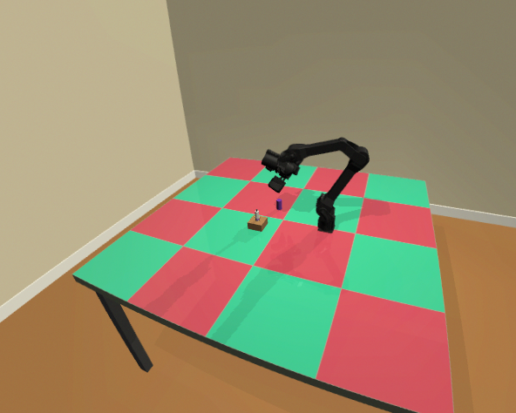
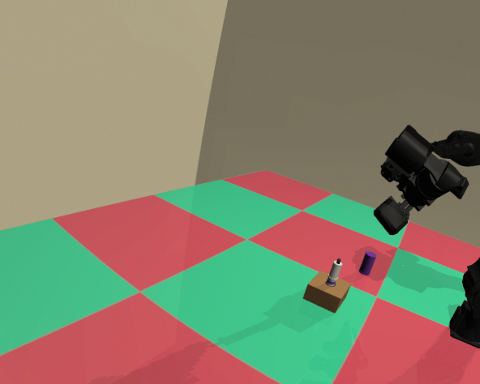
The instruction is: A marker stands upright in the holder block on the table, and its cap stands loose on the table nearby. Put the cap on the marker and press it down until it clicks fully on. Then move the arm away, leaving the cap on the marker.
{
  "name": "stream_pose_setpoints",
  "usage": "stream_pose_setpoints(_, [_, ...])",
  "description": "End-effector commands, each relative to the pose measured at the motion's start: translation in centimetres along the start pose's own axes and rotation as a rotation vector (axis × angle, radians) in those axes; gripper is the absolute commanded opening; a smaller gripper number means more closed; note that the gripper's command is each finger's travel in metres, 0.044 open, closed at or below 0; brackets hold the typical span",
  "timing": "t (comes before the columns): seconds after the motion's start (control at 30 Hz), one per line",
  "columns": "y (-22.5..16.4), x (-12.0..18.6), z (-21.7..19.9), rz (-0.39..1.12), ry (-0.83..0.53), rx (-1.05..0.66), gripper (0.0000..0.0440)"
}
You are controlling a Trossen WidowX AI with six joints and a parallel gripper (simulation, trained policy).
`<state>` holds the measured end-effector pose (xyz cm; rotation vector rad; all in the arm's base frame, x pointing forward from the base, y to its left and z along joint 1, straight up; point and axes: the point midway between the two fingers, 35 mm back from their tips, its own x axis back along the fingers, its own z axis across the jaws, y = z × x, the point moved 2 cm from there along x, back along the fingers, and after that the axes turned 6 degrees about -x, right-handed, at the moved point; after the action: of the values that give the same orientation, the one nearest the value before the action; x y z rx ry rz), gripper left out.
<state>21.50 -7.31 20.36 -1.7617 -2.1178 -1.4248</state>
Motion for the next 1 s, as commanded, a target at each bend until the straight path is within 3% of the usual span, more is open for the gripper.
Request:
stream_pose_setpoints(0.0, [0.2,-0.1,0.1,0.026,0.017,0.005,0.0274])
stream_pose_setpoints(0.97, [0.7,-1.9,1.6,0.279,0.168,0.015,0.0296])
